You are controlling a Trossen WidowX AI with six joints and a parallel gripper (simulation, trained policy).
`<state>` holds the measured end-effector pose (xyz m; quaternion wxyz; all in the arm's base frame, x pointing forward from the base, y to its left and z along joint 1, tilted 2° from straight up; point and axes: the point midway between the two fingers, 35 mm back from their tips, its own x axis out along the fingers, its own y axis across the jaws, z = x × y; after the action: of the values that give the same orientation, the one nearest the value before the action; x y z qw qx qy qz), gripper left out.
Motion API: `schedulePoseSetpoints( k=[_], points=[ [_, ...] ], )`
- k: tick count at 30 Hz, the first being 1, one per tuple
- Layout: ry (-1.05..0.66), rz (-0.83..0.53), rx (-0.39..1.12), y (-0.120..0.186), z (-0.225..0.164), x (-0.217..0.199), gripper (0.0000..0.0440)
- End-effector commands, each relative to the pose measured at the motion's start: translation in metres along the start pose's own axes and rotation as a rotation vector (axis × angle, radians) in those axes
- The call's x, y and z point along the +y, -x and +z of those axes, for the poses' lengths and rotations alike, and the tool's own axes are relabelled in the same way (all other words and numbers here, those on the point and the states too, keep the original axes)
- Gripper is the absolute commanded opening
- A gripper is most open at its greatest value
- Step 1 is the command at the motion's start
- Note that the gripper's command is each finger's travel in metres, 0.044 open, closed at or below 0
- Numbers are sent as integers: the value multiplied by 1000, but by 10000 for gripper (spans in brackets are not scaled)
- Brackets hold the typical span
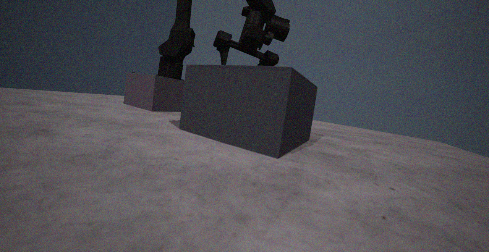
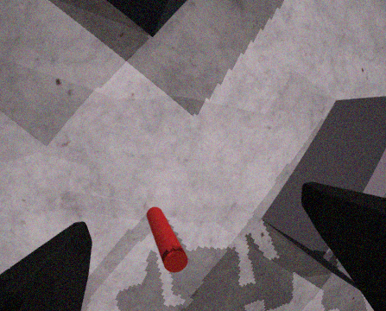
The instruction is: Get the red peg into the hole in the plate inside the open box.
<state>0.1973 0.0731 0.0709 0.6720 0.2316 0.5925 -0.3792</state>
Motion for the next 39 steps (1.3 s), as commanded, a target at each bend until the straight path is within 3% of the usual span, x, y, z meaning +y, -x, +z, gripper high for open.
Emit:
schedulePoseSetpoints(
  k=[1,12,16,21,33,39],
  points=[
    [-21,-27,15,-19,-9,0,440],
    [-61,29,15,-65,-28,12,439],
    [-70,45,19,-76,-35,13,420],
    [-89,39,39,-87,-42,9,326],
    [-87,17,132,-89,-49,8,13],
    [-62,42,101,-79,-39,10,0]
  ],
)
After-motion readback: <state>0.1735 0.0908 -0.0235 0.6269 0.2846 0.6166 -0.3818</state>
